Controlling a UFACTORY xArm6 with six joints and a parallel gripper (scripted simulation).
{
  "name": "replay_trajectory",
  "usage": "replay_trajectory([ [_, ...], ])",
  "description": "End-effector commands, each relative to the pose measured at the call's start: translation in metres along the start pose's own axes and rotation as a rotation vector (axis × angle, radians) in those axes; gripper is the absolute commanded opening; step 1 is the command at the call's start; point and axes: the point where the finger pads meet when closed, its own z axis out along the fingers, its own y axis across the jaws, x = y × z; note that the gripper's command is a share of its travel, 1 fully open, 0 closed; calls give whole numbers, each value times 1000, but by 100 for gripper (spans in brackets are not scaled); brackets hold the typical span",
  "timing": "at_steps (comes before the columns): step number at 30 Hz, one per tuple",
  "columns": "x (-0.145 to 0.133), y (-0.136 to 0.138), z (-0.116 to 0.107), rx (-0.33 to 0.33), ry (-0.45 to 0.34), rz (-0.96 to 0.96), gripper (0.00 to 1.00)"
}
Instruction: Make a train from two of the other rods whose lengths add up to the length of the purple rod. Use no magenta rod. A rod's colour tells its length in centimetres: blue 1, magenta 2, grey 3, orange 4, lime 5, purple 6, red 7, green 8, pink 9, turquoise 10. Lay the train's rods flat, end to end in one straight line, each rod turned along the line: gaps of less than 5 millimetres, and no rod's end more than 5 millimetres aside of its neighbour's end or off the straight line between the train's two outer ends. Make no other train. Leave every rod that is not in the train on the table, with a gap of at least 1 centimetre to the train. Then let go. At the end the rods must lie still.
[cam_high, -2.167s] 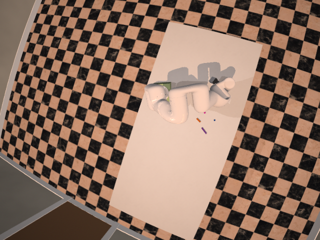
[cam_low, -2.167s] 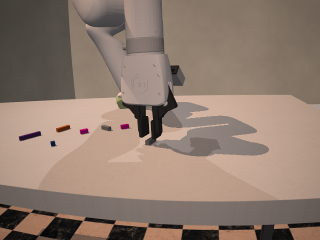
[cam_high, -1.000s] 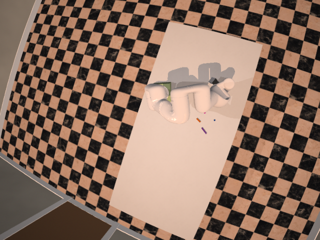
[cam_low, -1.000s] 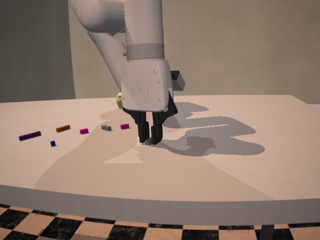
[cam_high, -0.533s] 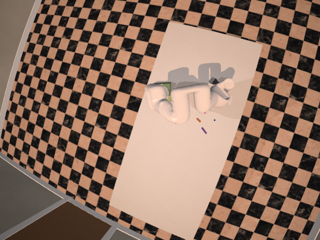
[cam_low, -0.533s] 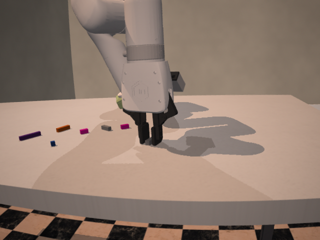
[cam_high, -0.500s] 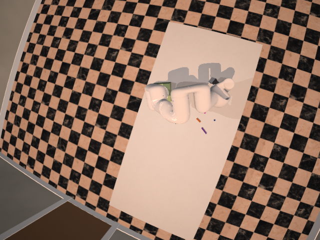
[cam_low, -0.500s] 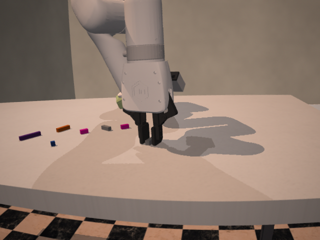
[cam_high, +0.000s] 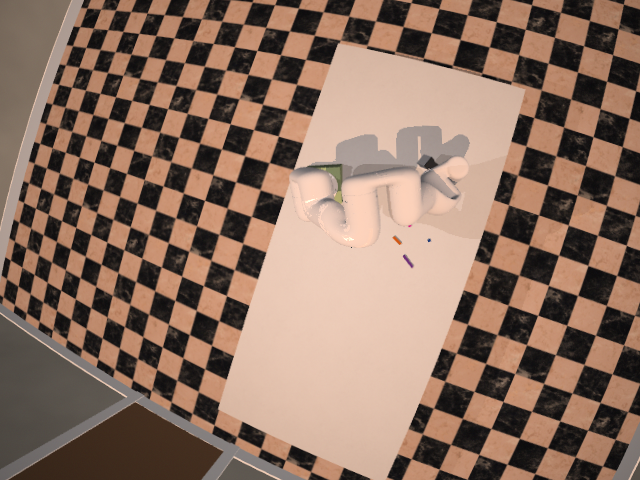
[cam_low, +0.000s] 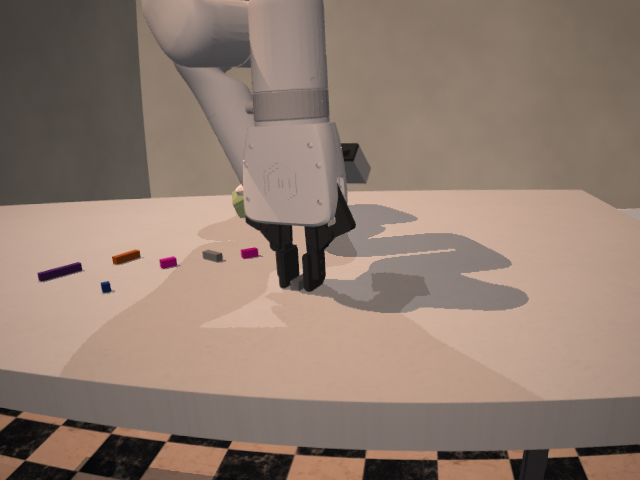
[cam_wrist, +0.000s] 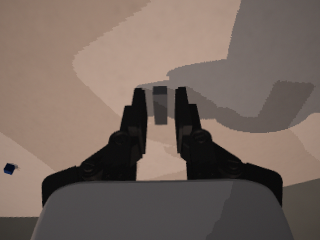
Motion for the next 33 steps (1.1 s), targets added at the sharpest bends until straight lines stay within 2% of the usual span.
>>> replay_trajectory([
  [1, -1, 1, -1, -3, -3, 1, 24],
  [11, -1, 1, -1, -3, -3, 1, 24],
  [12, -1, 1, -1, -3, -3, 1, 4],
  [33, -1, 1, -1, -3, -3, 1, 4],
])
